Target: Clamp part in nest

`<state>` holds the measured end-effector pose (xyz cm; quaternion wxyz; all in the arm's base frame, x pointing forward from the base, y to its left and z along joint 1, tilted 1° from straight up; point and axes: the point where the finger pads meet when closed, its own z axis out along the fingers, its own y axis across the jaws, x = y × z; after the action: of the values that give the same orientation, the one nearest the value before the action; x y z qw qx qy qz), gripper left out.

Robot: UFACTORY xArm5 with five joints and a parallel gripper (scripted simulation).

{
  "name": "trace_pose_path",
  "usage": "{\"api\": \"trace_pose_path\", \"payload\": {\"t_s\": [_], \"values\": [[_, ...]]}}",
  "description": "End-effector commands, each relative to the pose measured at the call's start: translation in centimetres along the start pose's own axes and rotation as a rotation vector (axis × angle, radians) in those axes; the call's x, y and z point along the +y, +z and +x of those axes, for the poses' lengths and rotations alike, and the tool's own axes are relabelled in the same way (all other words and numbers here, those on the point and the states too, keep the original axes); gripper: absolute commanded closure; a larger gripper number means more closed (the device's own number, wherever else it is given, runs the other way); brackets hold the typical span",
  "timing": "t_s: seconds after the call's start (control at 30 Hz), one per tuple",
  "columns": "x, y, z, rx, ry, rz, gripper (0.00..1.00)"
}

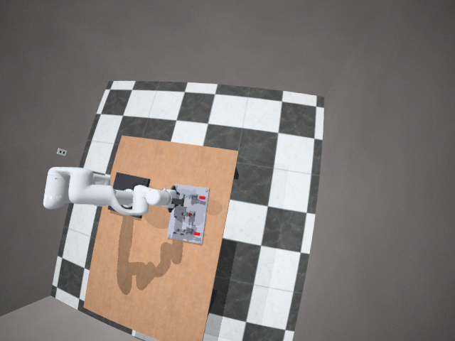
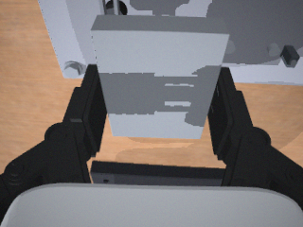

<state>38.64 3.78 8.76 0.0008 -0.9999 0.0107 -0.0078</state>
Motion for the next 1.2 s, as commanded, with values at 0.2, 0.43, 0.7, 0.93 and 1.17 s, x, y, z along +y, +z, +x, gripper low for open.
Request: {"api": "trace_pose_path", "payload": {"t_s": [0.2, 0.43, 0.7, 0.93, 1.17], "values": [[4.9, 0.0, 0.3, 0.007, -0.003, -0.002, 1.0], [7.0, 0.0, 0.3, 0.007, -0.003, -0.003, 1.0], [7.4, 0.0, 0.3, 0.007, -0.003, -0.004, 1.0], [7.4, 0.0, 0.3, 0.007, -0.003, -0.004, 1.0], [7.4, 0.0, 0.3, 0.007, -0.003, -0.004, 1.0]]}}
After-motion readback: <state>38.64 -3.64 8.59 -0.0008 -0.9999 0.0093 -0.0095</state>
